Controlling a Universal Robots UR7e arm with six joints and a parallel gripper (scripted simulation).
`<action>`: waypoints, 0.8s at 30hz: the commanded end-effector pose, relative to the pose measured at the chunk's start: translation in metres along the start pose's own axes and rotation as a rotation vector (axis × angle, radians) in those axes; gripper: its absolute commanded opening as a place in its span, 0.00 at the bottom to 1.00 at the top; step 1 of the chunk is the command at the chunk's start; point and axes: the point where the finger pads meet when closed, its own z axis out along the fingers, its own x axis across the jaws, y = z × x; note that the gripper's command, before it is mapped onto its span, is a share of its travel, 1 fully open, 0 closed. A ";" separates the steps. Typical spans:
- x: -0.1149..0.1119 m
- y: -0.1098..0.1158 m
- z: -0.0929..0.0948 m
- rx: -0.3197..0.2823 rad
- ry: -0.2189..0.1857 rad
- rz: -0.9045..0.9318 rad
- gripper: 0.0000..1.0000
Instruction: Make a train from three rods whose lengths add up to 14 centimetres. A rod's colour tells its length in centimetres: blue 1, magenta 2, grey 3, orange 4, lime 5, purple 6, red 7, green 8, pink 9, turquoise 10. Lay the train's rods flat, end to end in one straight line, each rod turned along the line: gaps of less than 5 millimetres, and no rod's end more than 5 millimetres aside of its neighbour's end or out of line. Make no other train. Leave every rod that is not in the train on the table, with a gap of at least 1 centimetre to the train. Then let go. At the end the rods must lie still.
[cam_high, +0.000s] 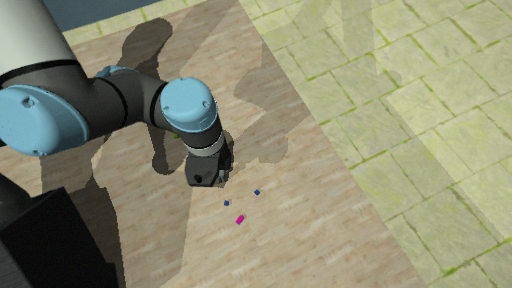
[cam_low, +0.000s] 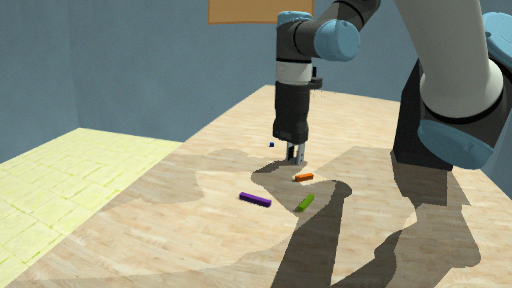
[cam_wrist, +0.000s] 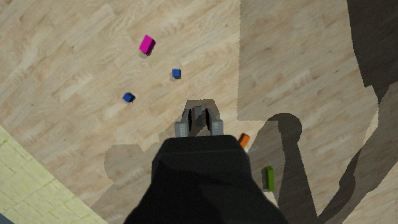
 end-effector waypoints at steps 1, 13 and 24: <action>0.000 0.000 0.000 0.000 -0.001 0.000 0.54; 0.000 0.000 -0.007 0.000 -0.001 0.000 0.54; 0.000 0.000 -0.054 0.000 -0.001 0.000 0.54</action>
